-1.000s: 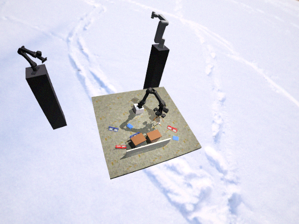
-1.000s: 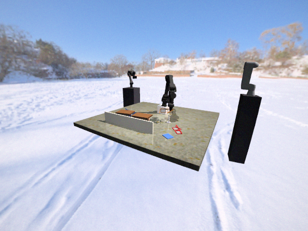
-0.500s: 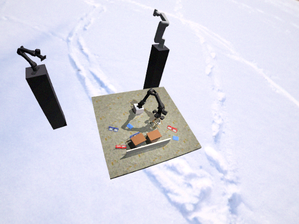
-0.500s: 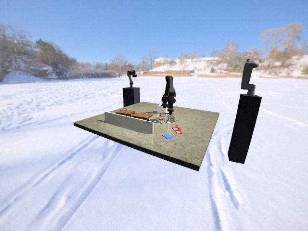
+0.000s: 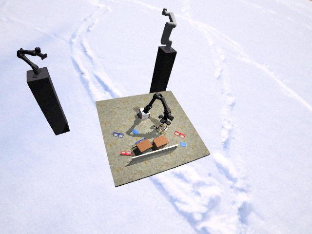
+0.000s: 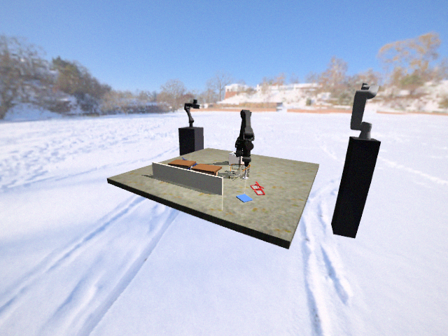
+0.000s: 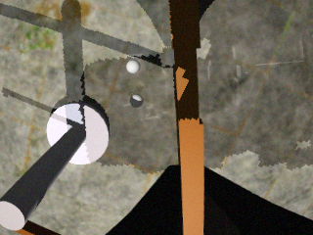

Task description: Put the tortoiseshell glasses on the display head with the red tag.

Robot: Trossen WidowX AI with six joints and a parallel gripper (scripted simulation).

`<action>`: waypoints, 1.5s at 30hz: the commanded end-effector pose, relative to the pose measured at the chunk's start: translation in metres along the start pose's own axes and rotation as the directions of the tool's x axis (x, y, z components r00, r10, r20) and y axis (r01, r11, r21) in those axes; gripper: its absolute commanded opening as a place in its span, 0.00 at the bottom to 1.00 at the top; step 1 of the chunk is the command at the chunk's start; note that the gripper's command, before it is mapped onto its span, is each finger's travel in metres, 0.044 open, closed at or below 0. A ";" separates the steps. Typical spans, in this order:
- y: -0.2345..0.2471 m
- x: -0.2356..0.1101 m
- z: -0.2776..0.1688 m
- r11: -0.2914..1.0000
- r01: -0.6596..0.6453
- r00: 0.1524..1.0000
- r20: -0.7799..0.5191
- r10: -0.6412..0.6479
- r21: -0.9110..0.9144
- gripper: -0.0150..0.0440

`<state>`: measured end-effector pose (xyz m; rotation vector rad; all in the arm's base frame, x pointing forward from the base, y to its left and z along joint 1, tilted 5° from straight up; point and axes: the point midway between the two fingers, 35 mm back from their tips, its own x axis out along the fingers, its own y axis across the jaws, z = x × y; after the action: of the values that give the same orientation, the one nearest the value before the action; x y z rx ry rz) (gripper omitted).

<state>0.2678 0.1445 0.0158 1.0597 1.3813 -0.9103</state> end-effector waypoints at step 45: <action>-0.012 0.001 0.028 1.000 0.005 1.000 0.002 -0.005 0.000 0.25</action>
<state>0.2658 0.1155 0.0123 1.0581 1.3828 -0.9137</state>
